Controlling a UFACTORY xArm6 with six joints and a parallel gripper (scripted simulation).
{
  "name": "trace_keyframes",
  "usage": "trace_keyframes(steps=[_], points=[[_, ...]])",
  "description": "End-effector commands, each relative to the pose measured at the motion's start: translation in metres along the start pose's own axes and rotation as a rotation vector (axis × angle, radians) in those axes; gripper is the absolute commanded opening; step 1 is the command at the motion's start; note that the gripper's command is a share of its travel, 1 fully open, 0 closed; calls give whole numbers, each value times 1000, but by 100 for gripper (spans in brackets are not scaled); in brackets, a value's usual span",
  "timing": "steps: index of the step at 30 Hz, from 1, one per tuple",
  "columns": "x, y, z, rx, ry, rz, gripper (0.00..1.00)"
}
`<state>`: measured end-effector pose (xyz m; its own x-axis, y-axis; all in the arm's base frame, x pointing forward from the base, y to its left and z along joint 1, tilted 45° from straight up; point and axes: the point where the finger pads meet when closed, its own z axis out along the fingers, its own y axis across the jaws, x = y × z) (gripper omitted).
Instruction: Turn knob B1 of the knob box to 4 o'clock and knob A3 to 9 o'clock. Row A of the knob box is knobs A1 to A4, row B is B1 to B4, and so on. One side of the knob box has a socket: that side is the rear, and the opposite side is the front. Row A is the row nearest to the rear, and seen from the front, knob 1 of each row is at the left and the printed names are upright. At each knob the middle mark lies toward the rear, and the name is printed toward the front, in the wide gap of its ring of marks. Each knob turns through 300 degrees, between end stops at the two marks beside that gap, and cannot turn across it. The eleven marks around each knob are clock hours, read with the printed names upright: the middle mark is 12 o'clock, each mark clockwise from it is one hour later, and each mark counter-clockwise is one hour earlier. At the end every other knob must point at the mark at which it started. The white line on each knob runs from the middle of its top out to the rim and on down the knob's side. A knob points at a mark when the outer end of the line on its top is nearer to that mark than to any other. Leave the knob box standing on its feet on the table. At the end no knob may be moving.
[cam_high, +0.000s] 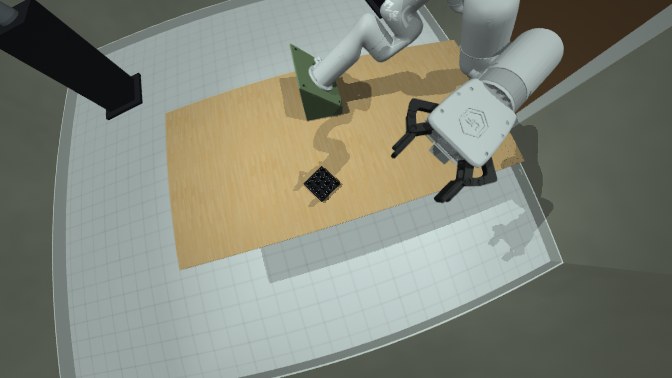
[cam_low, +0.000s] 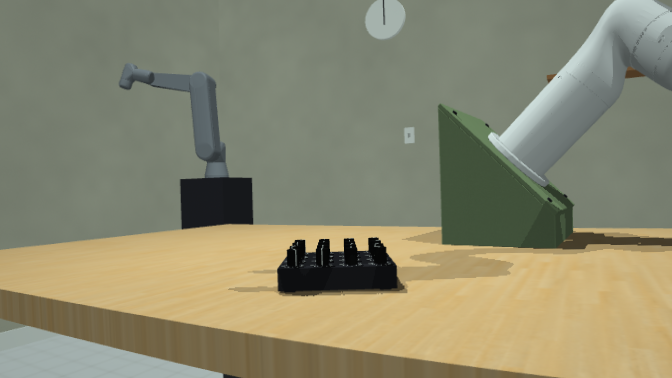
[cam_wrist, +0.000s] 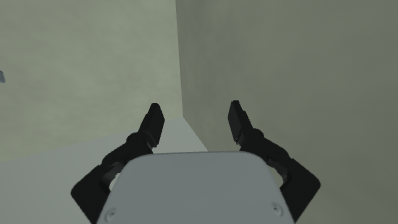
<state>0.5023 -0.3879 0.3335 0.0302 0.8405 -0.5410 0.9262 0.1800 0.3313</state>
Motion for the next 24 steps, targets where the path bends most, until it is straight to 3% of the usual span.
trace_keyframes(steps=[1, 13, 15, 16, 24], points=[[26, -16, 31, 44, 103, 87, 100], [119, -70, 101, 211, 368, 328, 100], [119, -70, 101, 211, 368, 328, 100], [142, -82, 114, 254, 427, 386, 100], [207, -115, 140, 378, 582, 550, 100]])
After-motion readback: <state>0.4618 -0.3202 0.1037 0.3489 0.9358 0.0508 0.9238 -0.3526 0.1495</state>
